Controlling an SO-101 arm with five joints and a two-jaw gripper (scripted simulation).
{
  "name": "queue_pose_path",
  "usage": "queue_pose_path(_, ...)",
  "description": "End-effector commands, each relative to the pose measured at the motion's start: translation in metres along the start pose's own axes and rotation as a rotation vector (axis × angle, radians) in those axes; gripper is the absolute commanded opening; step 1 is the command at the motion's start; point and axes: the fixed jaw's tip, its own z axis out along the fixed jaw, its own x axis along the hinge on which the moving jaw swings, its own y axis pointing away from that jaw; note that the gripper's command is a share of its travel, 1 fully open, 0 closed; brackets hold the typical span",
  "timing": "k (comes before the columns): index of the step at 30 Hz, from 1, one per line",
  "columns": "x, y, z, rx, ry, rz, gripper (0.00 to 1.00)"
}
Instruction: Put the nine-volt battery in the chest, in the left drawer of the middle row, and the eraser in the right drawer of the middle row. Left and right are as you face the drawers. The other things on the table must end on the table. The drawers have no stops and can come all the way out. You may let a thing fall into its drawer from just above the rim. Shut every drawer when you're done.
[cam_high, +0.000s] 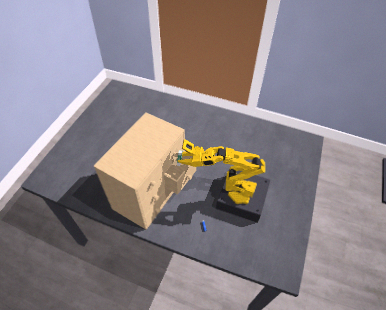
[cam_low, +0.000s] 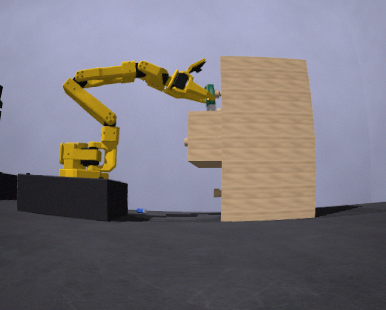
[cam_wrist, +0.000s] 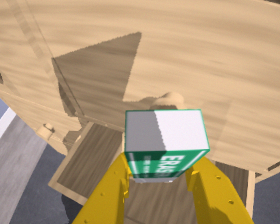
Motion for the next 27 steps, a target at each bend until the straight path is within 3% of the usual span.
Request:
queue_pose_path(1, -0.006, 0.006, 0.0, -0.024, -0.021, -0.016, 0.0)
queue_pose_path(6, -0.006, 0.006, 0.0, -0.024, -0.021, -0.016, 0.0)
queue_pose_path(13, 0.015, 0.003, 0.008, -0.013, -0.021, -0.012, 0.0)
queue_pose_path(23, 0.015, 0.003, 0.008, -0.013, -0.021, -0.012, 0.0)
queue_pose_path(27, 0.028, 0.001, 0.012, -0.007, -0.021, -0.01, 0.0)
